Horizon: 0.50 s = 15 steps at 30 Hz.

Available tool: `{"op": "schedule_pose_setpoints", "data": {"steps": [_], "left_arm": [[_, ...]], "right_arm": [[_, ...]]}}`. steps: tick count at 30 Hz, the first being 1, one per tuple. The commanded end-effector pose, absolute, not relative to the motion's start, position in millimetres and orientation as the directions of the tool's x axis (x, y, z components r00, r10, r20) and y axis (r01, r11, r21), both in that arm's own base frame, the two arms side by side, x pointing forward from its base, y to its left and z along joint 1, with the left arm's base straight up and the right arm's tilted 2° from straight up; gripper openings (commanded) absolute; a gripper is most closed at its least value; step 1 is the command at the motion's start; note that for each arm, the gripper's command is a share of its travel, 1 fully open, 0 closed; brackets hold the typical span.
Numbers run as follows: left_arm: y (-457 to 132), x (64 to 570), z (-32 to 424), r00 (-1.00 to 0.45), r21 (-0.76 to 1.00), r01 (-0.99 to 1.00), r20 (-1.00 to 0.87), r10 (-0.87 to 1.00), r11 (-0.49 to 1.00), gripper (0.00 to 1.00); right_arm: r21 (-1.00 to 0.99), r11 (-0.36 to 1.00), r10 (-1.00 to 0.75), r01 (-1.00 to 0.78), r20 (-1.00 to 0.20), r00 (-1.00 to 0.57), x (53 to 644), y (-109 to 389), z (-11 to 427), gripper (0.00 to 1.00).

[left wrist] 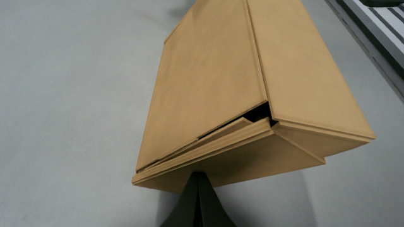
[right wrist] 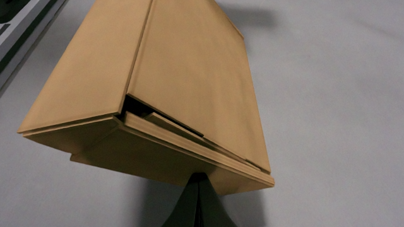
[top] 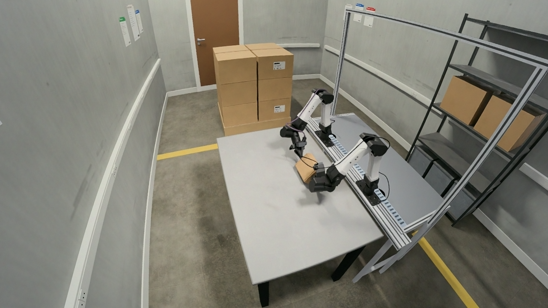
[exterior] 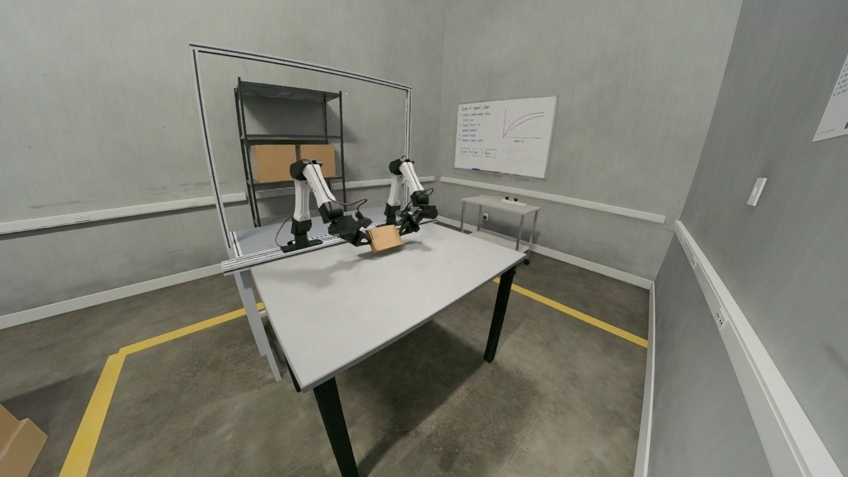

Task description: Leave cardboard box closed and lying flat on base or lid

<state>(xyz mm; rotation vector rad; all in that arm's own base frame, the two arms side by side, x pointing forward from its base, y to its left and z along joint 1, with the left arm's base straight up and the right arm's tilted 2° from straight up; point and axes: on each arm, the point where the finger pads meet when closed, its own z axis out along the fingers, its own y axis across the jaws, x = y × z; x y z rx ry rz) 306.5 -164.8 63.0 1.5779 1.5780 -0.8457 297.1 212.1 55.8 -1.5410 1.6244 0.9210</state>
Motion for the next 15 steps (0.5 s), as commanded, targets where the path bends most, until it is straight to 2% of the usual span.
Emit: {"op": "schedule_pose_setpoints", "data": {"steps": [1,15], "left_arm": [[-174.3,305.9,73.1,0.086,0.104,0.995,-0.866,0.492,0.008,0.01],[-174.3,307.9,74.0,0.148,0.174,0.985,-0.858,0.492,0.008,0.01]], "right_arm": [[-0.072,0.016,-0.471,-0.997,-0.881,0.056,301.1,221.0,71.8,0.01],[-0.145,0.013,-0.467,-0.989,-0.876,0.122,302.7,221.8,73.3,0.01]]}}
